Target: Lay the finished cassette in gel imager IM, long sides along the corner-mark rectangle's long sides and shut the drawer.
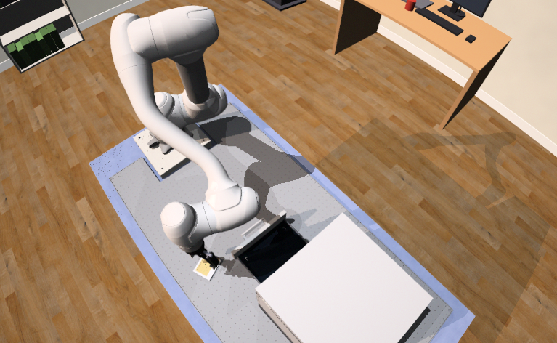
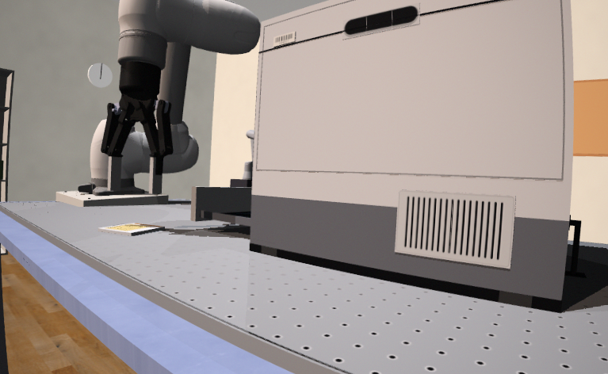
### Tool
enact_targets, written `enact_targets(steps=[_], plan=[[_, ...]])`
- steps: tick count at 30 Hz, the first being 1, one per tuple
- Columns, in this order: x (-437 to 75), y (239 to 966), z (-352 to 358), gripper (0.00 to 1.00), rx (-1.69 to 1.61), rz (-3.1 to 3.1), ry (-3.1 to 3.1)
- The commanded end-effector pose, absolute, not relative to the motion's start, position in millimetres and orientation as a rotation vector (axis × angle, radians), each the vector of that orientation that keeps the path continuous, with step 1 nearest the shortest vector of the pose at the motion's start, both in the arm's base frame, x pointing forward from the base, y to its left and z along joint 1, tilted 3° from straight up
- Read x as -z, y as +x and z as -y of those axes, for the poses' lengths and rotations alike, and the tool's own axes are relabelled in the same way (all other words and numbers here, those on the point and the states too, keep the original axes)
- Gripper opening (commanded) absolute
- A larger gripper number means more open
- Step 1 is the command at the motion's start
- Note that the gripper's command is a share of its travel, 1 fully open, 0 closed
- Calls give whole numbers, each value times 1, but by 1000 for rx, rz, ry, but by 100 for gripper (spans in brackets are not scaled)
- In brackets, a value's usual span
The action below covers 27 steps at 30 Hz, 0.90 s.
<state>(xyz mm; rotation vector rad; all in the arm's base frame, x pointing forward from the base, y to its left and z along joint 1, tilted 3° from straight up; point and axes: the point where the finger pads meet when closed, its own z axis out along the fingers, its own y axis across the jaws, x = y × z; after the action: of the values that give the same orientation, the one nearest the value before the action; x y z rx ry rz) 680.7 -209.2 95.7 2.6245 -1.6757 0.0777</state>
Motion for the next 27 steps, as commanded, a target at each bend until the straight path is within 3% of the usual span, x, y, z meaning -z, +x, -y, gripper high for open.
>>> enact_targets(steps=[1,27], plan=[[-96,681,209,68,-78,1676,2625],[-74,681,210,68,-78,1676,2625]])
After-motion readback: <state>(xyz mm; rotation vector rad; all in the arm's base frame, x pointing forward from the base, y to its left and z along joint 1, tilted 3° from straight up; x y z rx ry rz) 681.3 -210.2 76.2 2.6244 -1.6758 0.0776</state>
